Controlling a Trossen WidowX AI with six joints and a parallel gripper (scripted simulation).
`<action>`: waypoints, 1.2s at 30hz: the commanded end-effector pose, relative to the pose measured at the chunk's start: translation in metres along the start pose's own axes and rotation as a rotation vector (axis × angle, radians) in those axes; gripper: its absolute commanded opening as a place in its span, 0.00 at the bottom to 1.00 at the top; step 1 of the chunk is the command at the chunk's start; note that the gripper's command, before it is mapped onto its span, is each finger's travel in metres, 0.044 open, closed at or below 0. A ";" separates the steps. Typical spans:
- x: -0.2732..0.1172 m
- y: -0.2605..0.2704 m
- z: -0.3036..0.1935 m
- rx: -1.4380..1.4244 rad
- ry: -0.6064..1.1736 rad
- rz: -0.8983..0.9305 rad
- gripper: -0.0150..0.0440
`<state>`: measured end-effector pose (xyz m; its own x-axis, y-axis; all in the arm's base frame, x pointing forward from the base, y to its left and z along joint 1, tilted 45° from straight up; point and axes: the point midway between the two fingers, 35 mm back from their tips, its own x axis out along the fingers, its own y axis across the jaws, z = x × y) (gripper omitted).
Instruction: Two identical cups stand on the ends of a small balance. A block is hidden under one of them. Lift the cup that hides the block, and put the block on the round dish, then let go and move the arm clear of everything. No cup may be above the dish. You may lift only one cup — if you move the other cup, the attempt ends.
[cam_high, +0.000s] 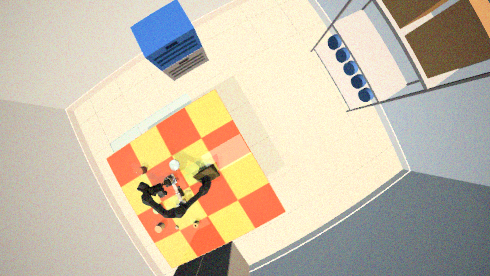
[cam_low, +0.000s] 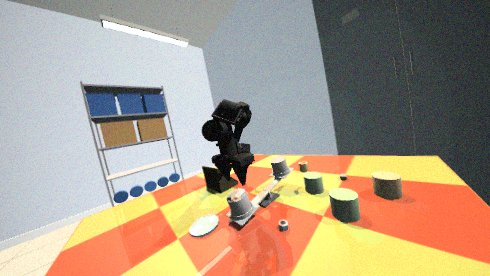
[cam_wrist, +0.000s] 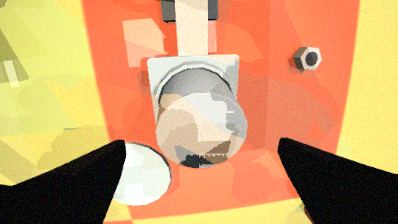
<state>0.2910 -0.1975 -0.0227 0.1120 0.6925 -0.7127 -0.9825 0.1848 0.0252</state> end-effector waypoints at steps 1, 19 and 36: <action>0.006 -0.004 -0.005 -0.061 0.008 0.027 1.00; 0.033 -0.004 -0.005 -0.061 0.008 0.026 1.00; 0.061 -0.004 -0.006 -0.061 0.007 0.026 1.00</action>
<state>0.3016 -0.1642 -0.0669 0.0865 0.6868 -0.7217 -0.9929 0.1186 -0.0061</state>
